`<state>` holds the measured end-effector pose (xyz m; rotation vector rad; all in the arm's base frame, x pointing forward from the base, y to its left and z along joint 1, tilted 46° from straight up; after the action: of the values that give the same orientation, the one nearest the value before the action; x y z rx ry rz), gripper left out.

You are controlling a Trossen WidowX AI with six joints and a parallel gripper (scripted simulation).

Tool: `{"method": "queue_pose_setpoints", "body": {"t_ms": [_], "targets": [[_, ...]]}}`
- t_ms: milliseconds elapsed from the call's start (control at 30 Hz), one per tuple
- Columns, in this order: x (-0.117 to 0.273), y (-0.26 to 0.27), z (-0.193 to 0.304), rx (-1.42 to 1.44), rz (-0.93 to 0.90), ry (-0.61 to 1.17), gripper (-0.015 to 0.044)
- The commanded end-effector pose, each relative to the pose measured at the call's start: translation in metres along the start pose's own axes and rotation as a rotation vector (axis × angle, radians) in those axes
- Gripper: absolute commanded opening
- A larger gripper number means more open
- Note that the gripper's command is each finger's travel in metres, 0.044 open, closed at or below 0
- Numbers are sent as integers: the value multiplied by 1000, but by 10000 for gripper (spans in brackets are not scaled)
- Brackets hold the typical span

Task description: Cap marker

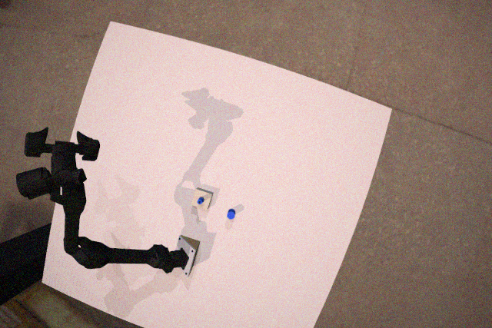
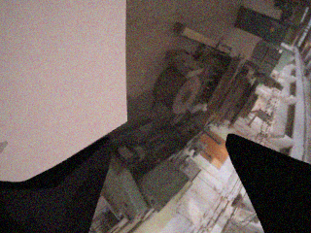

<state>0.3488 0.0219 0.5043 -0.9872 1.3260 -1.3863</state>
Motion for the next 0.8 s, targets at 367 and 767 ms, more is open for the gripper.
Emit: {"method": "queue_pose_setpoints", "body": {"t_ms": [367,767], "targets": [[44,77,68,-452,37,329,254],[119,230,106,-1199,3,764,254]]}}
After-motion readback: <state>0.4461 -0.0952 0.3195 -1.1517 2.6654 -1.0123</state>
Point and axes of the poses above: the point midway between the two fingers, 35 mm back from their tips, its own x axis back along the fingers, its own y axis across the jaws, z = x × y, the point moved 8 cm from there along x, back along the fingers, and after that the axes turned 1 degree about -x, right-handed, at the moved point
